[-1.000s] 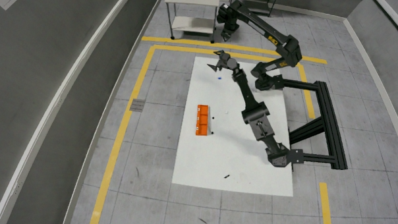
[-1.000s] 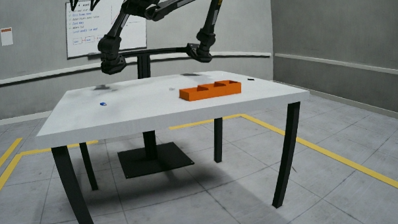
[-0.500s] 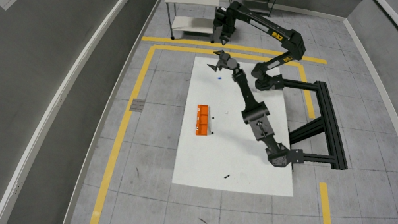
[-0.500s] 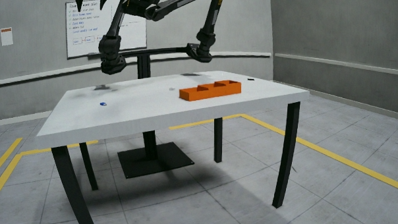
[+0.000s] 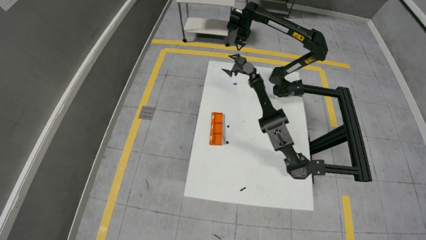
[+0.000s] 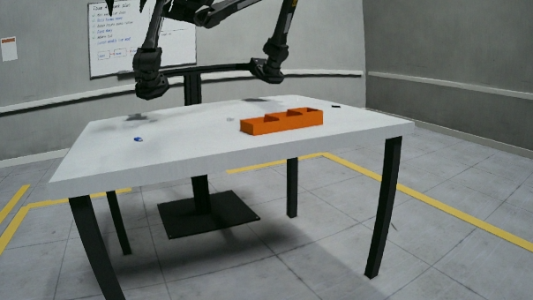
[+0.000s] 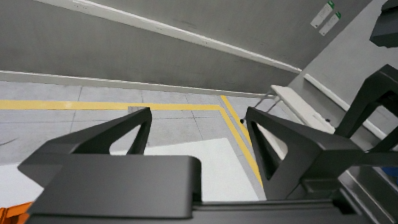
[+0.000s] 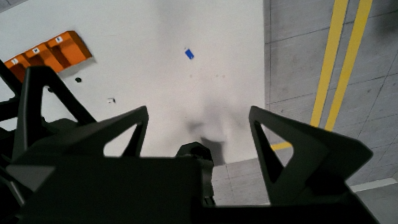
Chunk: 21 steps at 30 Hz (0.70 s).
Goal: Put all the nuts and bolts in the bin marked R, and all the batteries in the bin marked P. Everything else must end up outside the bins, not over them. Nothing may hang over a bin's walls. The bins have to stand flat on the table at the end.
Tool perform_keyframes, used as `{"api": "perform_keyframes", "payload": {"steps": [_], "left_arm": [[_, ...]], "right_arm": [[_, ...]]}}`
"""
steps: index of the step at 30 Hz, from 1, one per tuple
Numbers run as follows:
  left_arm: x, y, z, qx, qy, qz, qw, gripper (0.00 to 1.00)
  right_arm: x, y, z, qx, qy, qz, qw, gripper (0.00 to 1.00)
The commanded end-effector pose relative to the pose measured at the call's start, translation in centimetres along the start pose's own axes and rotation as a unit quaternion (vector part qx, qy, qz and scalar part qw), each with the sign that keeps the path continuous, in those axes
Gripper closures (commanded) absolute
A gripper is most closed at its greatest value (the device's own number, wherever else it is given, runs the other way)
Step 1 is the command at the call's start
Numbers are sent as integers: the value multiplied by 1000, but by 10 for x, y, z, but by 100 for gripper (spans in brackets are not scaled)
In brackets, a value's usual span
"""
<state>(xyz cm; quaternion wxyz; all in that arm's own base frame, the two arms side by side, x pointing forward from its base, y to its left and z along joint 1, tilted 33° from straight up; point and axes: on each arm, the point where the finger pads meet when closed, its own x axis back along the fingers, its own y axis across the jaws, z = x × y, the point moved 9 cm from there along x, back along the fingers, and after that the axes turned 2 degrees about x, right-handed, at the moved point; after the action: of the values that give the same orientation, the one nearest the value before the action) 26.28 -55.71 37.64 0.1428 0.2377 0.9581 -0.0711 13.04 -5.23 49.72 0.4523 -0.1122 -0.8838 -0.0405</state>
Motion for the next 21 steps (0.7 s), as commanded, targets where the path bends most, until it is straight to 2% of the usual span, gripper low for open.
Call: {"api": "perform_keyframes", "payload": {"steps": [1, 21], "left_arm": [[0, -2, -6, 4, -4, 1, 1000, 0], [0, 0, 0, 0, 0, 0, 1000, 0]], "right_arm": [[18, 3, -9, 8, -19, -1, 1000, 0], [18, 3, -9, 9, -19, -2, 1000, 0]]}}
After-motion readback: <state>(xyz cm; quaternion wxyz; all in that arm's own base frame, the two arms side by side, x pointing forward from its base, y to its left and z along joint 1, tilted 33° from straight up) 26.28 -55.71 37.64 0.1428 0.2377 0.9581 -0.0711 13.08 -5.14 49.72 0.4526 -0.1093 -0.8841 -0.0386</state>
